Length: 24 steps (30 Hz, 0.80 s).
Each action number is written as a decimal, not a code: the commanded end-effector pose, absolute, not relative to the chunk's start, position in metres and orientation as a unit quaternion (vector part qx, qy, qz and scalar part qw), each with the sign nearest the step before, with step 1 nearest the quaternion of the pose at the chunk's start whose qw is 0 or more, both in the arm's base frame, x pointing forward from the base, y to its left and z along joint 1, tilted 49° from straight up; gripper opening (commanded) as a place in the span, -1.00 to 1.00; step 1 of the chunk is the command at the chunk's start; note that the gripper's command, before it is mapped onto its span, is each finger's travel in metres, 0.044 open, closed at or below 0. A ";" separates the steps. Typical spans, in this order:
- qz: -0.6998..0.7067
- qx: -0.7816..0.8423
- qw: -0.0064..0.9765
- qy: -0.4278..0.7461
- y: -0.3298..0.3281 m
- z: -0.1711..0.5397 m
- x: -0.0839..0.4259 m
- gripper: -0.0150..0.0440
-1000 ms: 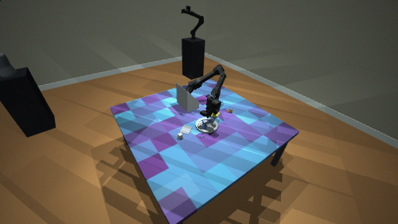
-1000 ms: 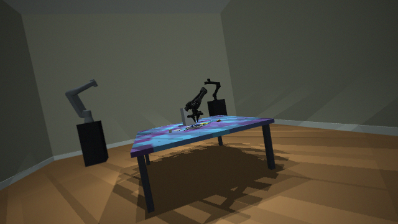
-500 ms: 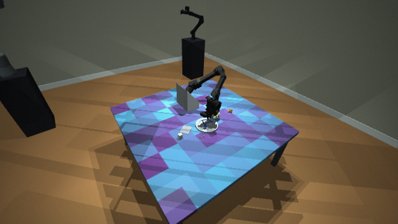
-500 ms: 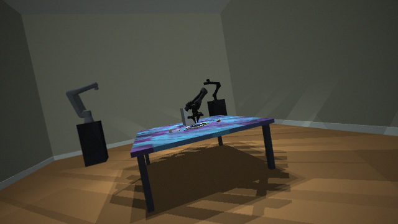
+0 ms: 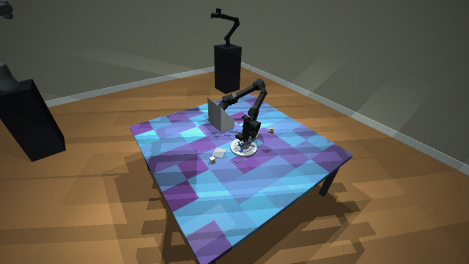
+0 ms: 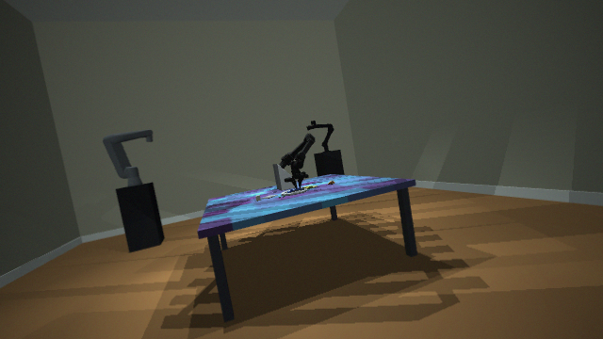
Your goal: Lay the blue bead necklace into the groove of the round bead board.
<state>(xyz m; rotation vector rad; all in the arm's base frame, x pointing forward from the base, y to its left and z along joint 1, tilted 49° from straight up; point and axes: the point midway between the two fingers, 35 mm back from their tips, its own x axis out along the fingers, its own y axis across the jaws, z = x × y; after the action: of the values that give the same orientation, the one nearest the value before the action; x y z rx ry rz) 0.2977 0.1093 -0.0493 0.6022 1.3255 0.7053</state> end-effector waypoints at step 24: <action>0.315 0.269 0.691 0.593 0.109 -0.049 0.298 -0.49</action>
<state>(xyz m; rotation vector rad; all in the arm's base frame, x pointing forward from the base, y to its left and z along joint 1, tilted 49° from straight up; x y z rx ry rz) 0.2979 0.1090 -0.0491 0.6026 1.3246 0.7046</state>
